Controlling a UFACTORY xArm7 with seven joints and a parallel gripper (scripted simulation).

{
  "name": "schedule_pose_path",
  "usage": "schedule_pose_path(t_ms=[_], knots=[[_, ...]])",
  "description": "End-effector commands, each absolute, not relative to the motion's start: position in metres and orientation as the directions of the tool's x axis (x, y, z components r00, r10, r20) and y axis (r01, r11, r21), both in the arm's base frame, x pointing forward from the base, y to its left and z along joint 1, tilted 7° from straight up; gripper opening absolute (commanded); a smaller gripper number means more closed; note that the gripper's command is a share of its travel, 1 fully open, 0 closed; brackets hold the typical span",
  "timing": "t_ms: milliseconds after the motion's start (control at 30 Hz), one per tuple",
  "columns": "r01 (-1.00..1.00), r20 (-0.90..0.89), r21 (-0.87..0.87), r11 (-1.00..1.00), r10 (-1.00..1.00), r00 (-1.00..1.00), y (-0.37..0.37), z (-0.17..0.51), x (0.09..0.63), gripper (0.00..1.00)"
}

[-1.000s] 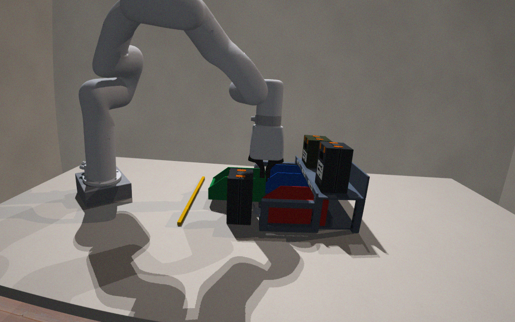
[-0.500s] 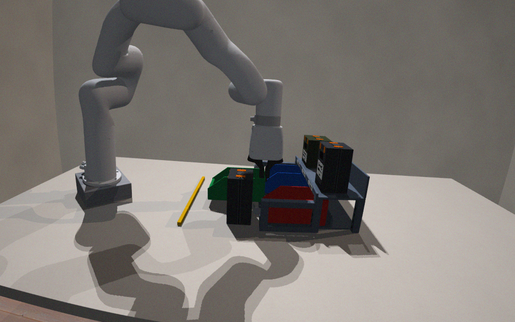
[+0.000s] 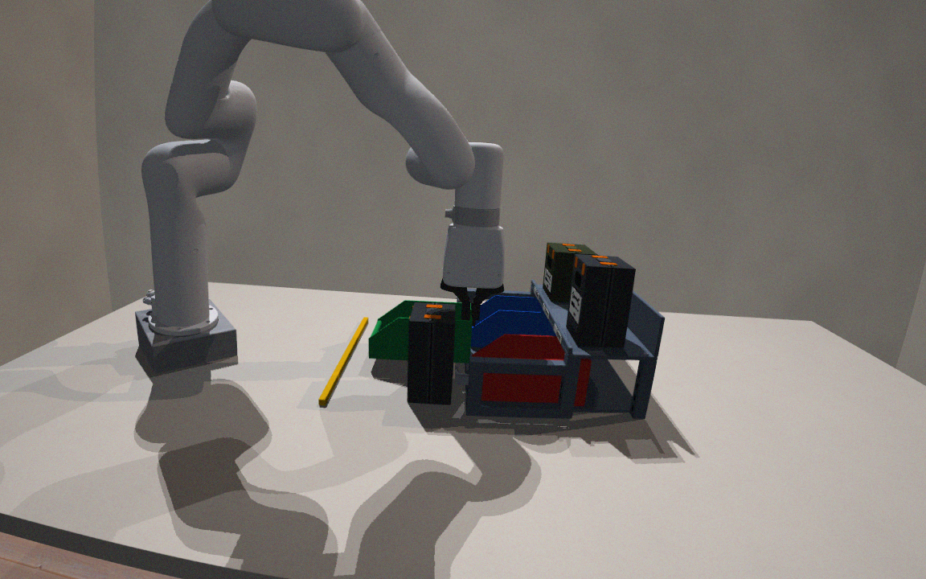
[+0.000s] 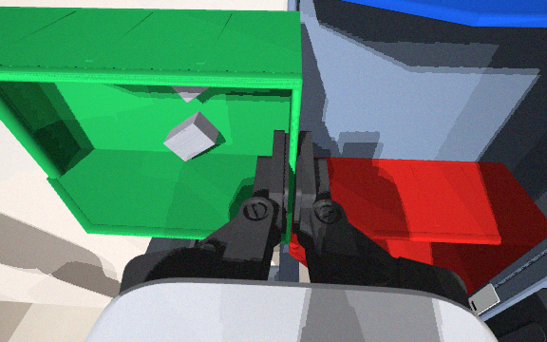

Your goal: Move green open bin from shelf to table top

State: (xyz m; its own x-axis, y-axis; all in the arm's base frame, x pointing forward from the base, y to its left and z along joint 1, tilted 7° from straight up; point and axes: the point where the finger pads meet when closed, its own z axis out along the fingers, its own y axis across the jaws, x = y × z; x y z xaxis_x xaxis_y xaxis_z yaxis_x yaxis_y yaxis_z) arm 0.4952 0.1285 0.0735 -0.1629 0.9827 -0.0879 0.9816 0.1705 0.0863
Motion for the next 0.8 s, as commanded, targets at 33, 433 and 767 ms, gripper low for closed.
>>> schedule_pose_path(t_ms=[33,433,767], knots=[[0.981,-0.088,0.091,0.171,0.983,-0.163,0.128,0.075,0.488,0.00],[0.981,-0.088,0.091,0.171,0.983,-0.163,0.127,0.074,0.482,0.00],[0.981,-0.088,0.091,0.171,0.983,-0.163,0.125,0.073,0.473,0.00]])
